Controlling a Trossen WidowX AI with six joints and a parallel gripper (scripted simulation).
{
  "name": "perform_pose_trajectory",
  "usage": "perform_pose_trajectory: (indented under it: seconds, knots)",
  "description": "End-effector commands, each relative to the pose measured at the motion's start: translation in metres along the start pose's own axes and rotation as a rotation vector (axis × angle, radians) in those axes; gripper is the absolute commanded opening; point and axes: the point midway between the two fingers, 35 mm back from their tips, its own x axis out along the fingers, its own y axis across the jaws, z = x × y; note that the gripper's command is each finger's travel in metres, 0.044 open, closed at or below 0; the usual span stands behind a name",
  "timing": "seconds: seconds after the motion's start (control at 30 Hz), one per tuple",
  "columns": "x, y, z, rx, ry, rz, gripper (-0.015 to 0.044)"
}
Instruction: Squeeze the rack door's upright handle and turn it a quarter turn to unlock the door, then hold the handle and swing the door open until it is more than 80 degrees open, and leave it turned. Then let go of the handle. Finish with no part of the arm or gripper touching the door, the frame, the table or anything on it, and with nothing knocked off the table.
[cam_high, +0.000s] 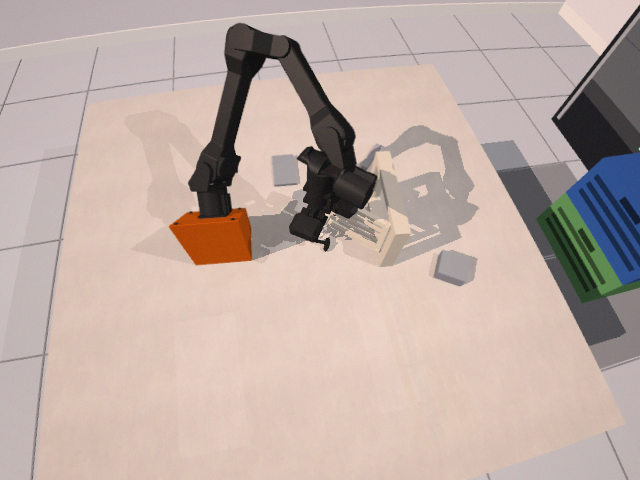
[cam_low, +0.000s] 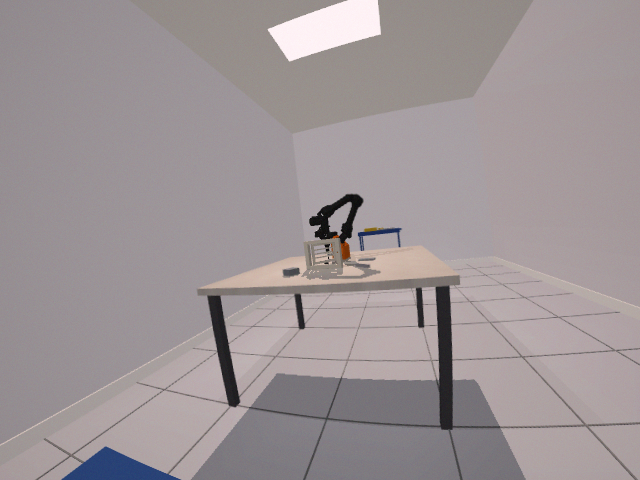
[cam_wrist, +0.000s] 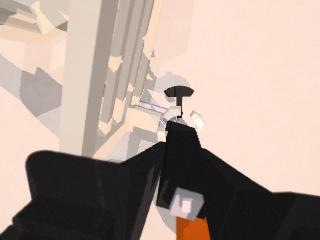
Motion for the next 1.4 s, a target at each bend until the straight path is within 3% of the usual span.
perform_pose_trajectory:
  seconds: [0.0,1.37]
  knots:
    - [0.0,-0.006,0.002,-0.068,-0.004,0.003,0.0015]
    - [-0.001,-0.092,0.047,-0.674,-0.008,-0.004,0.0015]
